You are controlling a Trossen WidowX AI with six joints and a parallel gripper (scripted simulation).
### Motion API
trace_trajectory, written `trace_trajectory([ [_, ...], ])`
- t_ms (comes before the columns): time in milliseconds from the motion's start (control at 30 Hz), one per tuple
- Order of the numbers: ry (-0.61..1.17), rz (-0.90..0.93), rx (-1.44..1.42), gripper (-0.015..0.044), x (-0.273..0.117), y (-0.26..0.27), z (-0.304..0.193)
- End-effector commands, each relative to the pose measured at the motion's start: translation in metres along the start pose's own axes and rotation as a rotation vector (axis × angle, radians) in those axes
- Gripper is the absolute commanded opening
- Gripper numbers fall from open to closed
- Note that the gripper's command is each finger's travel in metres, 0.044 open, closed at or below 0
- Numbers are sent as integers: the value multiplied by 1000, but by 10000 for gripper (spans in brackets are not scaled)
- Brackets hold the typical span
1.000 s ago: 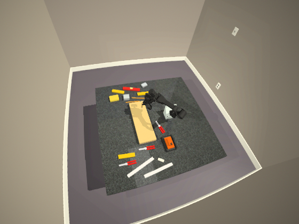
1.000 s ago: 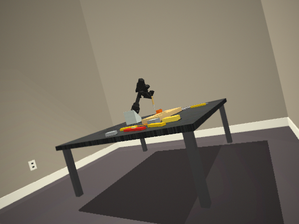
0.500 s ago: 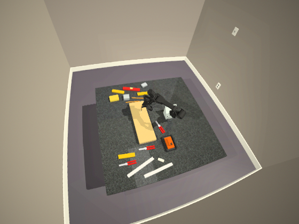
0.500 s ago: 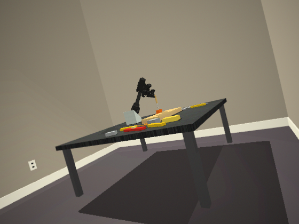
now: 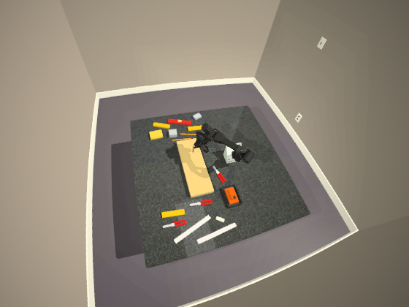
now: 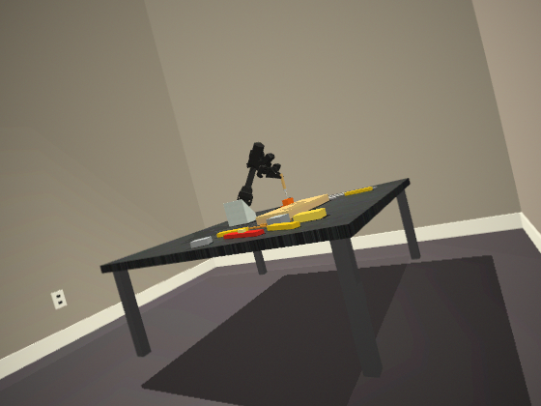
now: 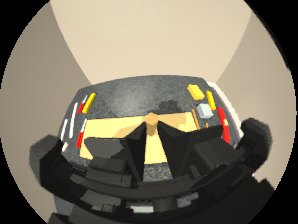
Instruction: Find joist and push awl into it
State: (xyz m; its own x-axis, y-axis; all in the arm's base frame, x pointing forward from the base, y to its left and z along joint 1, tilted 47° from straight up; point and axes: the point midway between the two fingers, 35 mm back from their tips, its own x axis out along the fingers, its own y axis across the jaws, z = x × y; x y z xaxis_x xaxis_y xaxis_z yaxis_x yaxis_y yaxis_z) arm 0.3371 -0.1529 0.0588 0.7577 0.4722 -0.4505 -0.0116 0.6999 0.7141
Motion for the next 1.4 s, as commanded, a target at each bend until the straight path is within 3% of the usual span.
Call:
trace_trajectory([
  [0, 0, 0, 4, 0, 2, 0, -2],
  [1367, -1, 1, 5, 0, 19, 0, -22],
])
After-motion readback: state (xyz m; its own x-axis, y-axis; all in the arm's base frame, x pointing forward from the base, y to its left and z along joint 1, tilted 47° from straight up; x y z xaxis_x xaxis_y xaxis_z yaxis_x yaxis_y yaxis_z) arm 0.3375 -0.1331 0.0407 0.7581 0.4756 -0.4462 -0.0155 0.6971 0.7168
